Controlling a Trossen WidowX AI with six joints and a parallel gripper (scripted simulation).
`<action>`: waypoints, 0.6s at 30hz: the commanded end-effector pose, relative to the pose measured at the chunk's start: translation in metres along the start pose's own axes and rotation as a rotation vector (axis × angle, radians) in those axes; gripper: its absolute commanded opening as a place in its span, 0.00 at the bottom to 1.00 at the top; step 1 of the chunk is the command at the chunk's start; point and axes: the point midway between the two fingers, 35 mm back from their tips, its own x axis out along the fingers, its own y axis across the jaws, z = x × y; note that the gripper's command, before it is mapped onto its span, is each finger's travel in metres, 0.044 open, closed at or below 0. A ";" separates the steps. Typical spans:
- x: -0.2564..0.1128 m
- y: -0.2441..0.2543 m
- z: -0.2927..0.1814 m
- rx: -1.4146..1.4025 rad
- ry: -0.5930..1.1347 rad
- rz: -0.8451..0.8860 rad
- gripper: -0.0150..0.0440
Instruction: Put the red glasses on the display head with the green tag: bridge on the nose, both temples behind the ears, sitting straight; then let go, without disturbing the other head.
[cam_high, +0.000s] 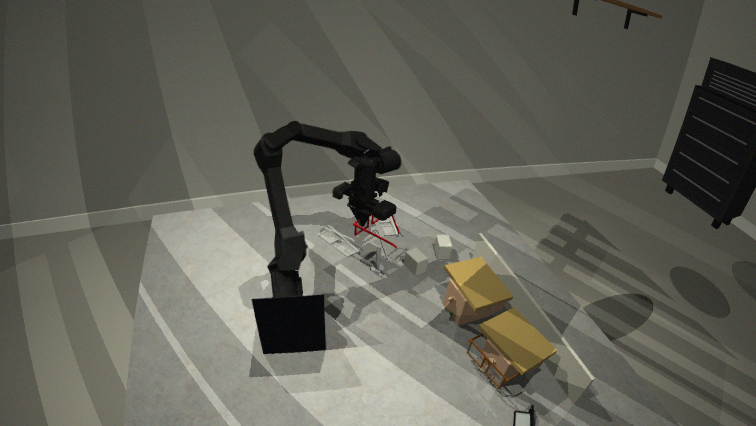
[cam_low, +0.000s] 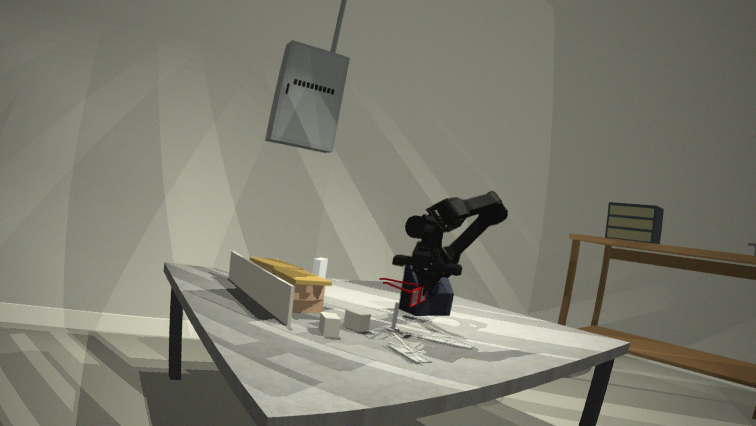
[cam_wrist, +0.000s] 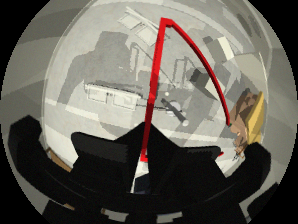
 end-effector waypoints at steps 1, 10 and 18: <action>-0.001 -0.001 -0.012 0.130 0.003 0.004 0.25; 0.000 -0.004 -0.039 0.446 0.005 0.003 0.25; 0.008 -0.005 -0.039 0.451 0.006 0.002 0.25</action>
